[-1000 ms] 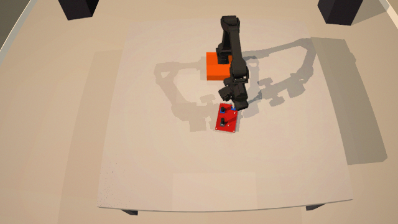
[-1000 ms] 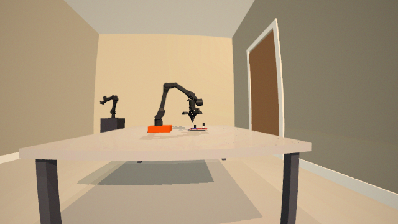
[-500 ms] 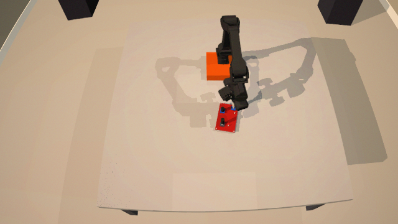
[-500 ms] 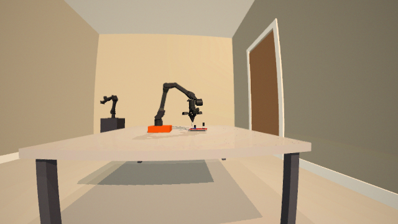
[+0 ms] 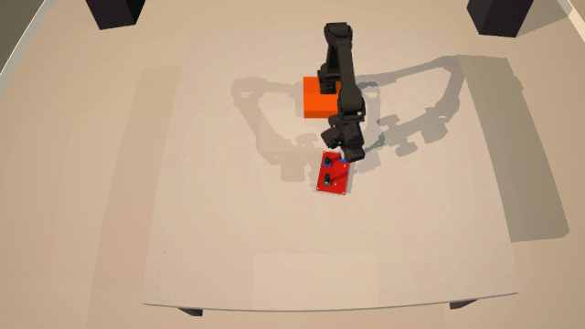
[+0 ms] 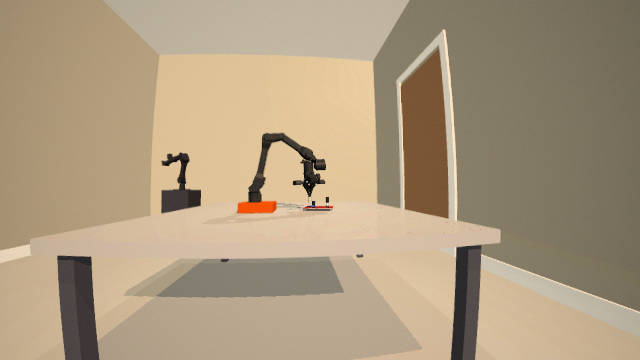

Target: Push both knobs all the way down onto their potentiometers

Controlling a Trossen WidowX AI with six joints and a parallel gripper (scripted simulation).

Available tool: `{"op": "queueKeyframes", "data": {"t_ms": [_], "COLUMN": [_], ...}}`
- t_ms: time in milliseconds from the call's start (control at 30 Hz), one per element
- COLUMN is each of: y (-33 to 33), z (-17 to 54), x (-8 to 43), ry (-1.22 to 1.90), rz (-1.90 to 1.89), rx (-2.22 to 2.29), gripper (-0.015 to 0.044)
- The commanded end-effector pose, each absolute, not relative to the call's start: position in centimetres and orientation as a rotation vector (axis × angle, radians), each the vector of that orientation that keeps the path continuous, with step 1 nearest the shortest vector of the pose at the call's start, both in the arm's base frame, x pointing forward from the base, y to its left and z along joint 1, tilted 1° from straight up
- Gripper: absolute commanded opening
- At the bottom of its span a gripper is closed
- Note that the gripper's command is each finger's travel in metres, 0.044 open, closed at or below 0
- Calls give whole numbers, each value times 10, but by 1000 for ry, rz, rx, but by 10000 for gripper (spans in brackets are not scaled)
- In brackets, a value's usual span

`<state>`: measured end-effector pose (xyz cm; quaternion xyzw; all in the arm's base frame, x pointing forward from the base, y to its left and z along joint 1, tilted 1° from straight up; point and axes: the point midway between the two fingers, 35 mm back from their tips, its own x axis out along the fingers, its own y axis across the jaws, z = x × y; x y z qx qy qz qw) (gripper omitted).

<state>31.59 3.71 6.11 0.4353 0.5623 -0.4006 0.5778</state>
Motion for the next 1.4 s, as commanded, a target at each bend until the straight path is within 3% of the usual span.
{"op": "queueKeyframes", "data": {"t_ms": [0, 1367], "y": [38, 38], "z": [40, 33], "x": [318, 319], "ry": [1329, 1329], "rz": [-957, -957], "rx": [1011, 1011], "gripper": [0, 0]}}
